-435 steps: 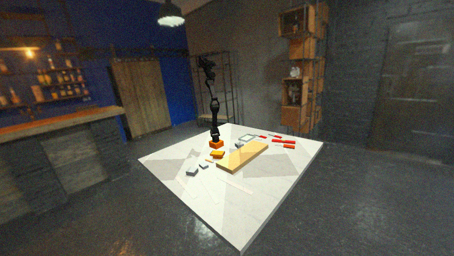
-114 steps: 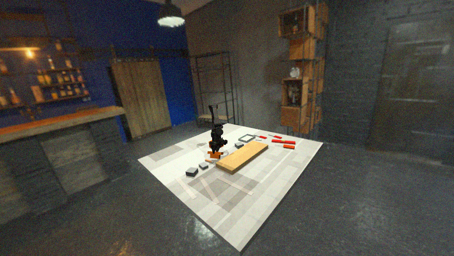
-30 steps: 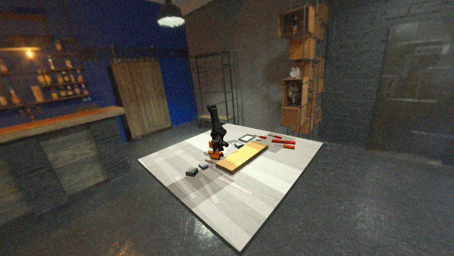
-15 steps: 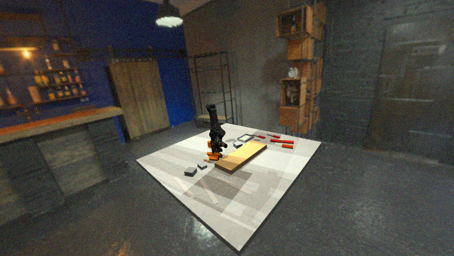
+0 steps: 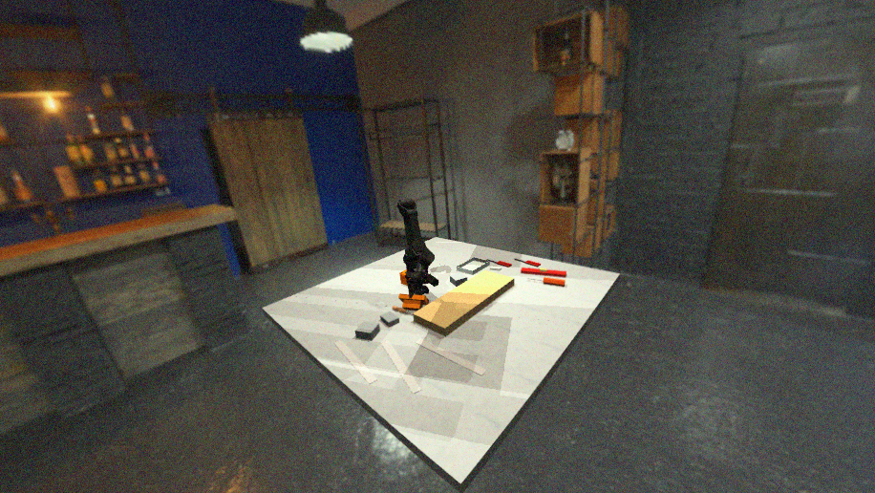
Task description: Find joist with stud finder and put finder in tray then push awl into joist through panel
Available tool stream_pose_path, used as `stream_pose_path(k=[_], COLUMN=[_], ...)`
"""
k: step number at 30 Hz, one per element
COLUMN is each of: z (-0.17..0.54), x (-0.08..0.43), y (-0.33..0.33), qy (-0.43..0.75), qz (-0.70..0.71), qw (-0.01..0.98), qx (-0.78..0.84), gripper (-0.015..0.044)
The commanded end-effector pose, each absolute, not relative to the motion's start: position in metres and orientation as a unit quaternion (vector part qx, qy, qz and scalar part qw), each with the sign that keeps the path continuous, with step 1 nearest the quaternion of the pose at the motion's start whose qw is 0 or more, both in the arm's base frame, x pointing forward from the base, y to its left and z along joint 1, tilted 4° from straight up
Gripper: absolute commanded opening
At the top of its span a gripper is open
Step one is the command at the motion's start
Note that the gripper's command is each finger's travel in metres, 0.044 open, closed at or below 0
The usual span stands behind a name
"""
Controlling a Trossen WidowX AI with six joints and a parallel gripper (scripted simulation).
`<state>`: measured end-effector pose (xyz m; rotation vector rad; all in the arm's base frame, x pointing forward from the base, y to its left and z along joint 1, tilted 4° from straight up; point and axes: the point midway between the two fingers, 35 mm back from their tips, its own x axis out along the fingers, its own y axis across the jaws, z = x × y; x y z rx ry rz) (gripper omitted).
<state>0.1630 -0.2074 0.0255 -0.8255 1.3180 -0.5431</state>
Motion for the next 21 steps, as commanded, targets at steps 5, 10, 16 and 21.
stream_pose_path(k=[5,10,16,21], z=[0.0263,0.0265,0.0286,0.0308], x=[0.1634,0.1633,0.1630,0.1626], y=[-0.2077,-0.2074,-0.2048,-0.2020], qy=[0.586,0.586,0.586,0.586], qz=[-0.243,-0.243,-0.243,-0.242], qw=[0.680,0.680,0.680,0.680], qx=[-0.368,-0.368,-0.368,-0.367], gripper=[0.0341,0.0440,0.0440,0.0440])
